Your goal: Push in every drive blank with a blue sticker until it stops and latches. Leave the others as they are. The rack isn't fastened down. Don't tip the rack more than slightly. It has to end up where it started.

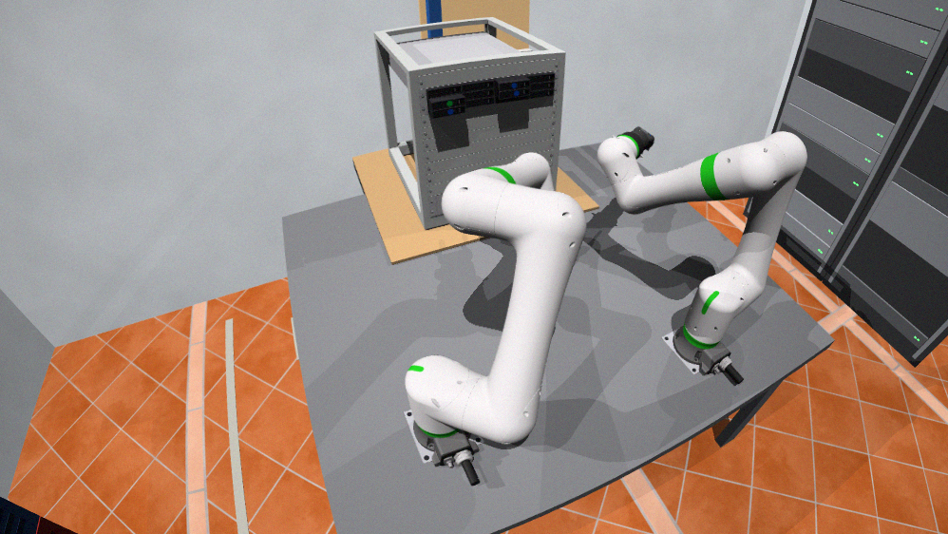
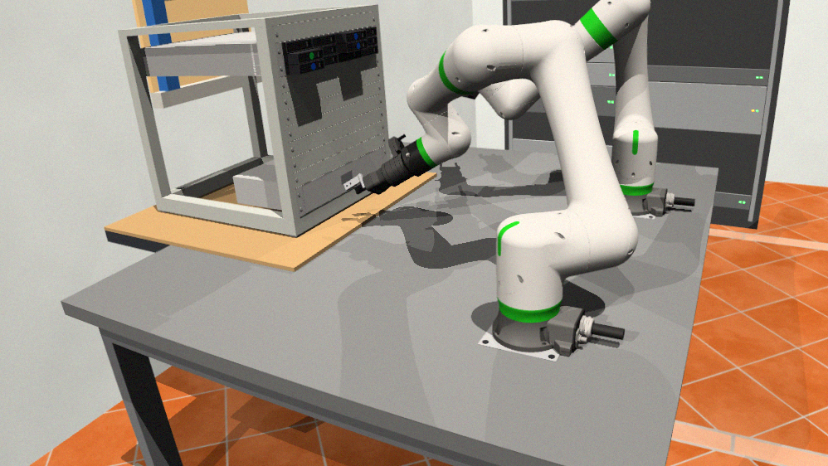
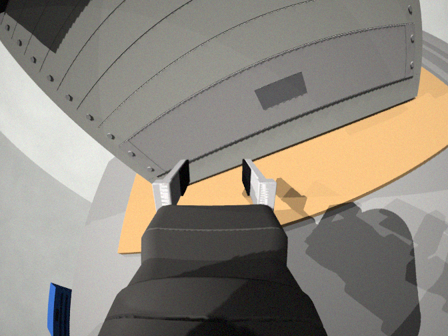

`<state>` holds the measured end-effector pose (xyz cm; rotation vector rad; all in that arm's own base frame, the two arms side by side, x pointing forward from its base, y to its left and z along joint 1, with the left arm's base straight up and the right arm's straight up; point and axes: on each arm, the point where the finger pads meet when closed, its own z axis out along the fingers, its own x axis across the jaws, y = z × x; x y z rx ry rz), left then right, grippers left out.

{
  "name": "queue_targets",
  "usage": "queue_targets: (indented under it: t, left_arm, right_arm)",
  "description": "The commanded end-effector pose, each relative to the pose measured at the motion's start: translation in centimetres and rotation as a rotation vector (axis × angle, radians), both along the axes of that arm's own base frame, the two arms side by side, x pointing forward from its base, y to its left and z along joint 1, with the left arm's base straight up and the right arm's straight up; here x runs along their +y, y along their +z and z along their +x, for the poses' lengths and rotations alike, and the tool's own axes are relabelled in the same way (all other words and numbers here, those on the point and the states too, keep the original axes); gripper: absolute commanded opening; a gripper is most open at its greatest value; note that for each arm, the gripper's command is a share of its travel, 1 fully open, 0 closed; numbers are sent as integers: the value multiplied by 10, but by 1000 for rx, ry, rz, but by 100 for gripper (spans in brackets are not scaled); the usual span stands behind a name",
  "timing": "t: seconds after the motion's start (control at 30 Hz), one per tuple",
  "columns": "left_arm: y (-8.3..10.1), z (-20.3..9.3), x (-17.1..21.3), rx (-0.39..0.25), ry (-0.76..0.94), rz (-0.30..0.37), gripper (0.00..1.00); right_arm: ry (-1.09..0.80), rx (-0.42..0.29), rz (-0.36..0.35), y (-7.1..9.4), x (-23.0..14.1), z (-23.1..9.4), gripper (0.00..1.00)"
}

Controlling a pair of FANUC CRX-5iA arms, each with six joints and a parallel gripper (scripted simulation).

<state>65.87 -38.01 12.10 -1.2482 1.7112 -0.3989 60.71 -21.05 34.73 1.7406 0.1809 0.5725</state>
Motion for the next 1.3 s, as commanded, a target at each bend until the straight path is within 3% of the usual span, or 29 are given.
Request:
queue_targets:
  t: [0.0, 0.77, 1.1, 1.27]
  left_arm:
    - [2, 0, 0, -2, 0, -2, 100]
    - [2, 0, 0, -2, 0, -2, 100]
    - [2, 0, 0, -2, 0, -2, 100]
    - [2, 0, 0, -2, 0, -2, 100]
  right_arm:
    - [0, -2, 0, 1, 0, 0, 100]
    - [-12, 5, 0, 1, -6, -2, 100]
    - [-101, 52, 6, 5, -49, -23, 100]
    - [-211, 117, 24, 7, -100, -54, 100]
